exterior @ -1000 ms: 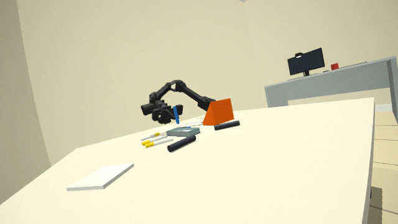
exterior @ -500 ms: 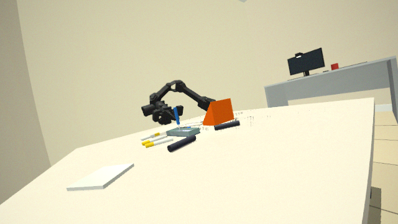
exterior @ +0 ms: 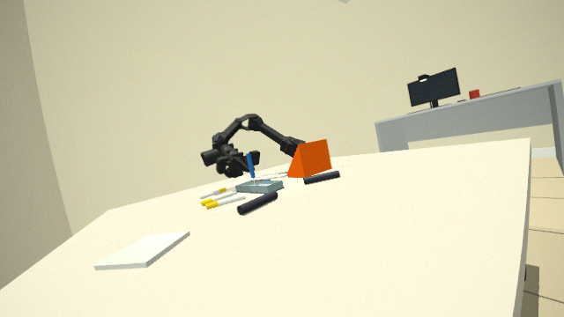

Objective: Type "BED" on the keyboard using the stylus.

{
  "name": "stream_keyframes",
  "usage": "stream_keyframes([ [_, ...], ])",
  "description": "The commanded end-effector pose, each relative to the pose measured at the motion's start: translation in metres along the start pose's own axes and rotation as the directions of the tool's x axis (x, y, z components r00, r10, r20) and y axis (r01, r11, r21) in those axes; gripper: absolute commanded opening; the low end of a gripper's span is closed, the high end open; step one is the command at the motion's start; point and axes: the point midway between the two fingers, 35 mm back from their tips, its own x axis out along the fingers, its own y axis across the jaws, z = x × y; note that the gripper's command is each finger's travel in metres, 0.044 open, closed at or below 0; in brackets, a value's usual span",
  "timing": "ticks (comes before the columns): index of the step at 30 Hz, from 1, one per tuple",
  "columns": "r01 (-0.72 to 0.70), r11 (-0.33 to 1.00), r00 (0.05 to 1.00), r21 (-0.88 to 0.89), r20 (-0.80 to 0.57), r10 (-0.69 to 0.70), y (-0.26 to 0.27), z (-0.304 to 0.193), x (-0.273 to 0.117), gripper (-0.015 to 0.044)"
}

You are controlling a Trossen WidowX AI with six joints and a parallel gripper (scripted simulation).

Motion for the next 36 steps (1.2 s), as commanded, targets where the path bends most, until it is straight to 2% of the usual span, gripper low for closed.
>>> stream_keyframes([
  [1, 0.002, 1.000, 1.000, -0.004, 0.003, -0.002, 0.000, 0.002, 0.002, 0.0081],
  [24, 0.002, 1.000, 1.000, -0.004, 0.003, -0.002, 0.000, 0.005, 0.004, 0.0081],
  [36, 0.002, 1.000, 1.000, -0.005, 0.001, -0.002, 0.000, -0.027, -0.015, 0.0081],
])
